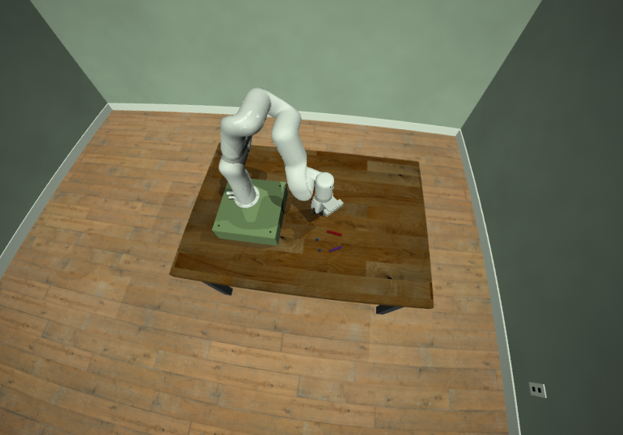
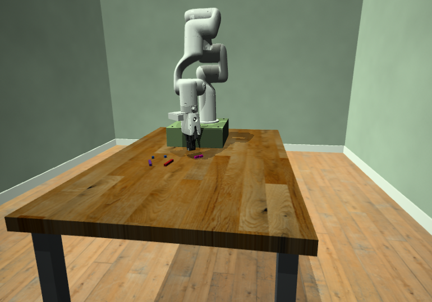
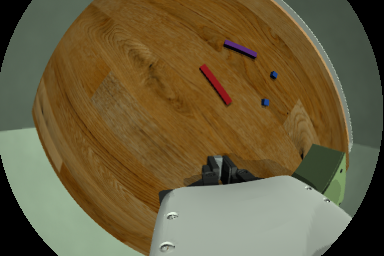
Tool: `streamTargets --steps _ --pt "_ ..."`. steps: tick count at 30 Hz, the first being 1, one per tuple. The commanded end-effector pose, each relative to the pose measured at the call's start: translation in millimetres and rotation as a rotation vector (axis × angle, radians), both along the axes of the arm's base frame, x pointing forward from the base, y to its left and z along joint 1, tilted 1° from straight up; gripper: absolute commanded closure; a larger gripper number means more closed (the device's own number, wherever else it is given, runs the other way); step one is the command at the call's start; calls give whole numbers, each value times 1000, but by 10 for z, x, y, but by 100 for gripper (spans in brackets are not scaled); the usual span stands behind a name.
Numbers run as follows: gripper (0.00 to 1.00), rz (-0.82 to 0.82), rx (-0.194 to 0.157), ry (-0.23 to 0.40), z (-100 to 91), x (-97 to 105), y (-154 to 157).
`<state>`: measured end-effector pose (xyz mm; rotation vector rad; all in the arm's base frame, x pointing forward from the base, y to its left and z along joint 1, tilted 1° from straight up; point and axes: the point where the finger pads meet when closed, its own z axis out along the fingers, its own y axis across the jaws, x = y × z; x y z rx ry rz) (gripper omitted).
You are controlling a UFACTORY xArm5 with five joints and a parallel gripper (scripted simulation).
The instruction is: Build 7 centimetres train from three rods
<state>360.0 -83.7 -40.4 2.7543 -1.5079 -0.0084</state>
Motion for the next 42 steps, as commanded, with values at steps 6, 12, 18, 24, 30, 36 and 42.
streamTargets --steps 6,12,18,24,30,36,42 --pt "96 0 -1 -4 -251 21 -7" --pt "96 0 -1 -4 -291 21 -8" --pt "96 0 -1 -4 -296 21 -8" --pt "96 0 -1 -4 -296 21 -8" --pt "96 0 -1 -4 -296 21 -8" --pt "96 0 -1 -4 -296 21 -8" --pt "96 0 -1 -4 -296 21 -8"
